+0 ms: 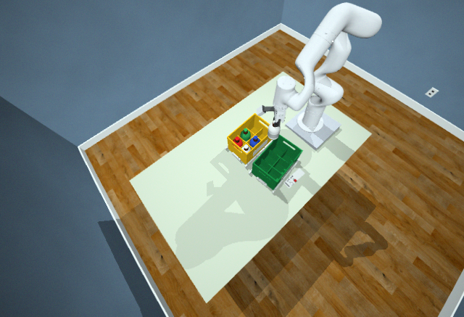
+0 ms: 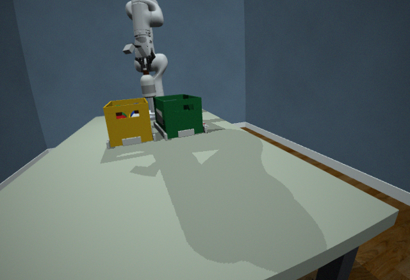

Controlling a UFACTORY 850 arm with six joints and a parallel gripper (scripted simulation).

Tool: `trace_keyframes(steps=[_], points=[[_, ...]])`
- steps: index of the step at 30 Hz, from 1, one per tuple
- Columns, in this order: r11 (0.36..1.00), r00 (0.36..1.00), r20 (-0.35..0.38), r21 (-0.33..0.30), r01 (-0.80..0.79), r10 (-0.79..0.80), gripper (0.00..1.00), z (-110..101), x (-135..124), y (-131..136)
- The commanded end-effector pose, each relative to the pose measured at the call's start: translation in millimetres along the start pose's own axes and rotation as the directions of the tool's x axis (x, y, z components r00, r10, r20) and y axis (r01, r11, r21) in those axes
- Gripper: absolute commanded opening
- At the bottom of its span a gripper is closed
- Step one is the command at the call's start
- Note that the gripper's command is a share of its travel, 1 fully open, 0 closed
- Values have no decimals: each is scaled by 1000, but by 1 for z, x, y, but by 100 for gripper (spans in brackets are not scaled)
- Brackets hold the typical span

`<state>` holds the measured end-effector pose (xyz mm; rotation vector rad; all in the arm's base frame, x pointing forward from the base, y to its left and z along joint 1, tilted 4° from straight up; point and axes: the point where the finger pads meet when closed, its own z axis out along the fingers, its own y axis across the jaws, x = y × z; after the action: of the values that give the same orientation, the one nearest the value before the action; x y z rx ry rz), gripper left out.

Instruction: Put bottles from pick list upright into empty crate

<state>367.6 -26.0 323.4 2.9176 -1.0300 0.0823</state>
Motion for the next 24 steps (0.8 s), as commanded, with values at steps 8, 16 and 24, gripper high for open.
trace_keyframes(steps=[8, 16, 24], points=[[1000, 1000, -2, 1, 0, 0, 0, -1, -10, -13], [1000, 1000, -2, 1, 0, 0, 0, -1, -20, -25], [1000, 1000, -2, 1, 0, 0, 0, -1, -28, -34]])
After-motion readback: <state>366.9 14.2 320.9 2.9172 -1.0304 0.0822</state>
